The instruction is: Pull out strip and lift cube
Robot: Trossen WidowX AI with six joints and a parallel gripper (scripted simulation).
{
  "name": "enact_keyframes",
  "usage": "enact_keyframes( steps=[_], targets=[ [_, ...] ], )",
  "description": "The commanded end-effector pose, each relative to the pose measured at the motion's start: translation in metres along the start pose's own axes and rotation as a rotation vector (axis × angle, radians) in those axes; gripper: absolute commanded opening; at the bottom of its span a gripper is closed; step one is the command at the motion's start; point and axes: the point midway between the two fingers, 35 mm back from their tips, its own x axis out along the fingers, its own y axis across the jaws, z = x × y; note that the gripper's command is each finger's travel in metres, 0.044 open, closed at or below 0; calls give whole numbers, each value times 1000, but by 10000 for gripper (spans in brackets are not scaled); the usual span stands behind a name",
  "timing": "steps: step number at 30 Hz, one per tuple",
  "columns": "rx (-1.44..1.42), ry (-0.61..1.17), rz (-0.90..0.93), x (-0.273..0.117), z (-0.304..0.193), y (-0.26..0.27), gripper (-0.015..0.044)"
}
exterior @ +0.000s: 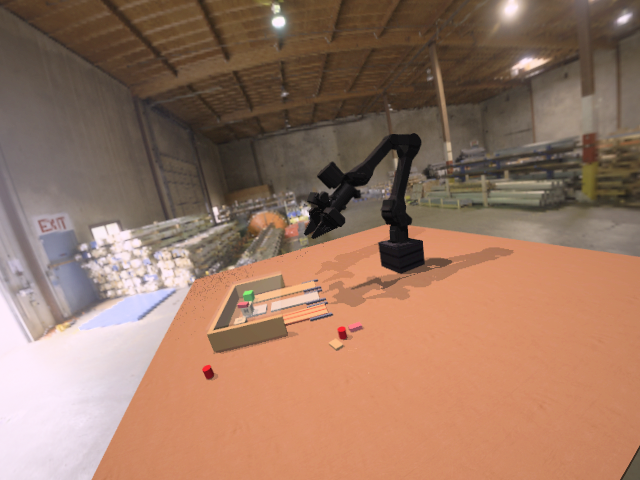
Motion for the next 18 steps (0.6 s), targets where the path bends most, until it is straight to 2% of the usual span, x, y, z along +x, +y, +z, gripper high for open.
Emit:
enact_keyframes(
  steps=[1,4,7,18],
  targets=[
    [-6,-9,-13,-1,1,-4,400],
    [-6,-9,-13,-1,1,-4,400],
    [11,51,0,7,4,2,321],
    [93,519,15,75,-2,51,33]
  ],
)
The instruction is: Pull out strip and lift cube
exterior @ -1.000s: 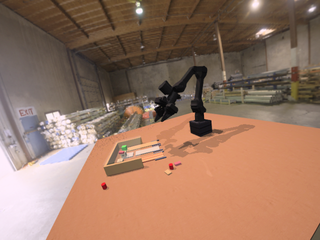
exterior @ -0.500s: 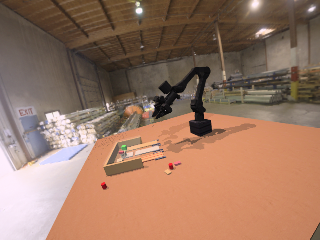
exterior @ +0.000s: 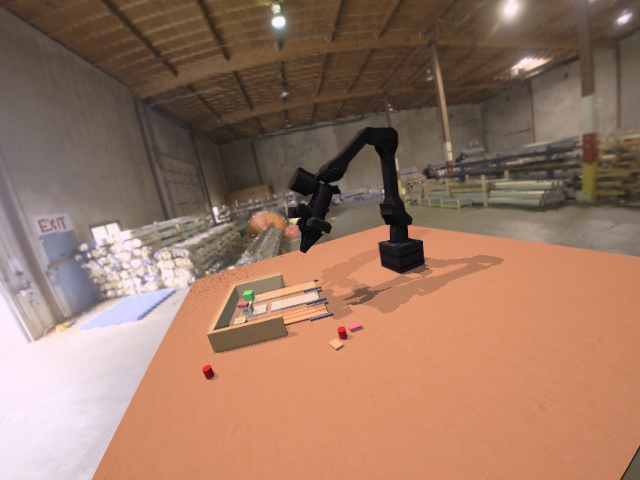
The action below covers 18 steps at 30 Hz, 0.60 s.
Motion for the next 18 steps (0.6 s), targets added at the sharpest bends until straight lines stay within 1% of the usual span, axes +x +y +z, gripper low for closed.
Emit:
enact_keyframes(
  steps=[1,6,10,18],
  targets=[
    [31,204,-22,32,-2,21,6],
    [59,409,-68,64,-12,44,0],
    [102,551,-103,82,-23,61,0],
    [109,573,-110,86,-24,68,0]
  ],
)
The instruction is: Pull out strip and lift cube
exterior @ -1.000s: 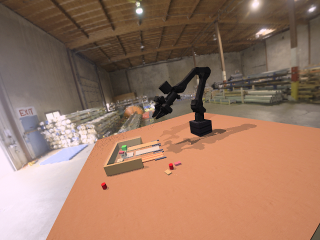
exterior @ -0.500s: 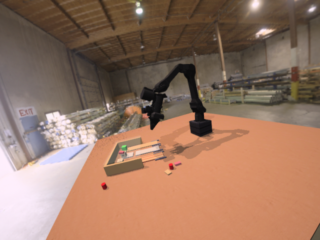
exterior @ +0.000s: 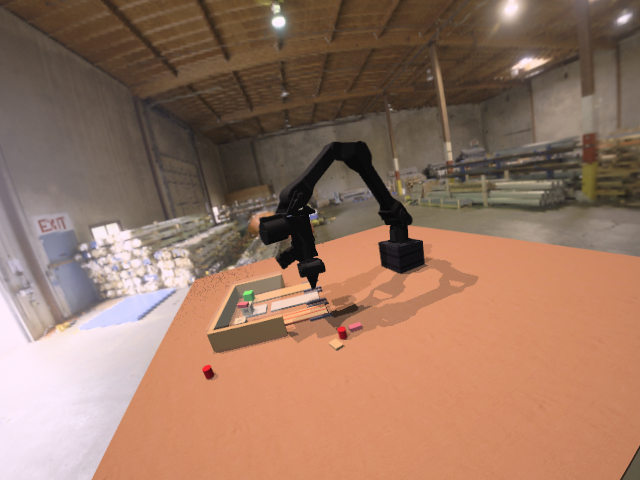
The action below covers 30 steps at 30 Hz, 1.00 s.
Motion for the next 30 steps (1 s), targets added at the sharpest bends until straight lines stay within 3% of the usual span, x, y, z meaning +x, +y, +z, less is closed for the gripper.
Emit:
enact_keyframes(
  steps=[1,30],
  targets=[
    [15,7,2,-2,4,7,0],
    [15,7,2,43,7,8,0]
  ],
)
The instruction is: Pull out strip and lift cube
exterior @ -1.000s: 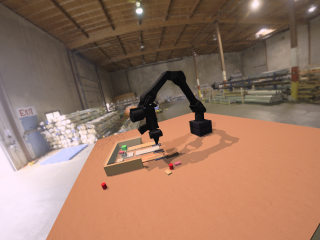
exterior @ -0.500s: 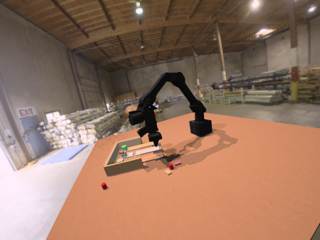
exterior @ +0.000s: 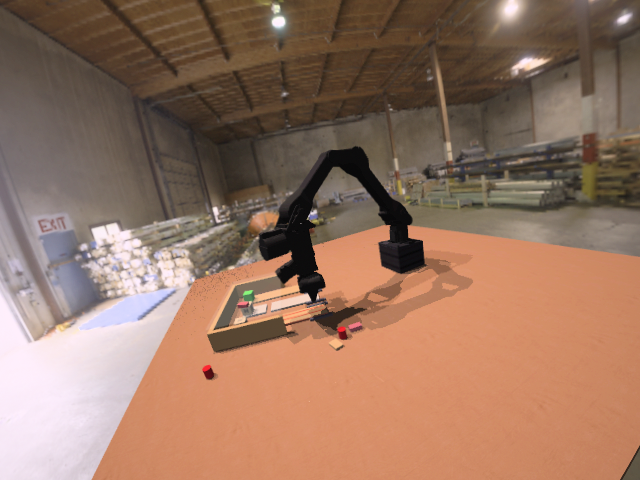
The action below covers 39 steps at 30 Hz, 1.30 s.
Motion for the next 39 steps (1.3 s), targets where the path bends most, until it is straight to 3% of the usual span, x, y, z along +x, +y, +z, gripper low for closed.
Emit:
enact_keyframes(
  steps=[1,16,39],
  targets=[
    [6,2,2,9,-1,0,0],
    [6,2,2,32,-2,-1,0],
    [6,2,2,33,-2,-1,0]
  ],
)
